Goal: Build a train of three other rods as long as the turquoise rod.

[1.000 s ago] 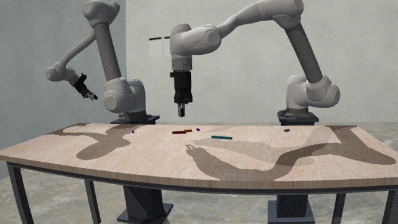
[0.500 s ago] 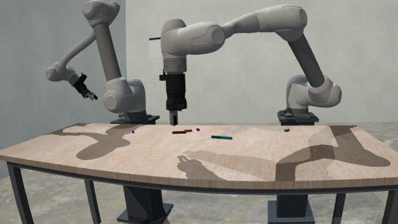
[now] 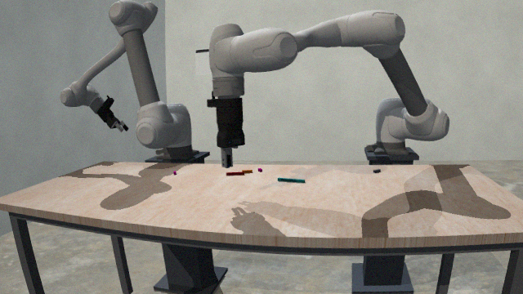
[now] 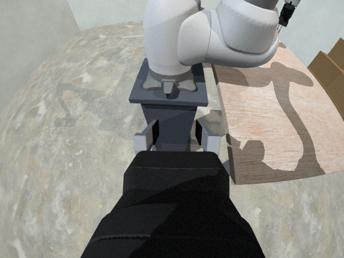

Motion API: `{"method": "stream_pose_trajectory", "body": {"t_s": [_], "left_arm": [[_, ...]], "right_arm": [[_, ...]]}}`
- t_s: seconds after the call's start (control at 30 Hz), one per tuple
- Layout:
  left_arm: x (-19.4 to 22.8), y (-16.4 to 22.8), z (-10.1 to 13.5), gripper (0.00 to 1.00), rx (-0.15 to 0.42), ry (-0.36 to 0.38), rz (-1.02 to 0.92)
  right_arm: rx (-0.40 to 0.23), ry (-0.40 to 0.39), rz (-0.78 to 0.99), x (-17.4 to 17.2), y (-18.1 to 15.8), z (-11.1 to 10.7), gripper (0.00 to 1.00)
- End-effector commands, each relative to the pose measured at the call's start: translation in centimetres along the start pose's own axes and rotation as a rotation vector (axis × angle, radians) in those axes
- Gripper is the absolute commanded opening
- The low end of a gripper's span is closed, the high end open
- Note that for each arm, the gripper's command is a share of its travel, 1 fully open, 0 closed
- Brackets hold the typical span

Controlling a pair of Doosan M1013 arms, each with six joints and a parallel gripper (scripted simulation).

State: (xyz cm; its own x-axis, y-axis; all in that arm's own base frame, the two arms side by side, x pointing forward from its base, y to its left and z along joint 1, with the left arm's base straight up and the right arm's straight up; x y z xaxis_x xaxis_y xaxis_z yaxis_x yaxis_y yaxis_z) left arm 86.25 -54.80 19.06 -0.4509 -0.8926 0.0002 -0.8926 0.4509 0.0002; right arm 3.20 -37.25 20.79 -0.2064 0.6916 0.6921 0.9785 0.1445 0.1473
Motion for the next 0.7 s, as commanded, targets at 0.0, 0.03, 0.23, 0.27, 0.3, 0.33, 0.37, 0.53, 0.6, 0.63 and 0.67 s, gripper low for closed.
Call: {"method": "stream_pose_trajectory", "body": {"t_s": [0.0, 0.03, 0.23, 0.27, 0.3, 0.33, 0.37, 0.53, 0.6, 0.63, 0.67], "left_arm": [[0.0, 0.0, -0.2, 0.24, 0.002, 0.000, 0.000], [0.0, 0.0, -0.1, 0.24, 0.002, 0.000, 0.000], [0.0, 0.0, 0.4, 0.24, 0.002, 0.000, 0.000], [0.0, 0.0, 0.7, 0.24, 0.002, 0.000, 0.000], [0.0, 0.0, 0.9, 0.24, 0.002, 0.000, 0.000], [0.0, 0.0, 1.2, 0.24, 0.002, 0.000, 0.000], [0.0, 0.0, 1.6, 0.24, 0.002, 0.000, 0.000], [0.0, 0.0, 3.6, 0.24, 0.002, 0.000, 0.000], [0.0, 0.0, 4.5, 0.24, 0.002, 0.000, 0.000], [0.0, 0.0, 5.0, 0.24, 0.002, 0.000, 0.000], [0.0, 0.0, 5.4, 0.24, 0.002, 0.000, 0.000]], "right_arm": [[0.000, -0.001, 0.000, 0.0, 0.0, 0.0, 1.00], [0.000, -0.001, 0.000, 0.0, 0.0, 0.0, 1.00], [0.000, -0.001, 0.000, 0.0, 0.0, 0.0, 1.00], [0.000, -0.001, 0.000, 0.0, 0.0, 0.0, 1.00], [0.000, -0.001, 0.000, 0.0, 0.0, 0.0, 1.00], [0.000, -0.001, 0.000, 0.0, 0.0, 0.0, 1.00], [0.000, -0.001, 0.000, 0.0, 0.0, 0.0, 1.00], [0.000, -0.001, 0.000, 0.0, 0.0, 0.0, 1.00], [0.000, -0.001, 0.000, 0.0, 0.0, 0.0, 1.00], [0.000, -0.001, 0.000, 0.0, 0.0, 0.0, 1.00], [0.000, -0.001, 0.000, 0.0, 0.0, 0.0, 1.00]]}}
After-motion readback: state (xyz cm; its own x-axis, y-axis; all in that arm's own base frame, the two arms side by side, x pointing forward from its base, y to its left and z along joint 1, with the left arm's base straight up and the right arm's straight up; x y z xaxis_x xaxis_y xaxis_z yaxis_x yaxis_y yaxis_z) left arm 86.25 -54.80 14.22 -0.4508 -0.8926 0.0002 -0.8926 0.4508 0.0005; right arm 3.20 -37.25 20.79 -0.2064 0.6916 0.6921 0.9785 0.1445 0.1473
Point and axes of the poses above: on each arm, the point where the finger pads meet when closed, its own z axis out along the fingers, its own y axis across the jaws, x = y × z, the point moved 7 cm from there along -z, back along the fingers, and after that the axes turned 9 degrees about -z, right-handed, at the moved point
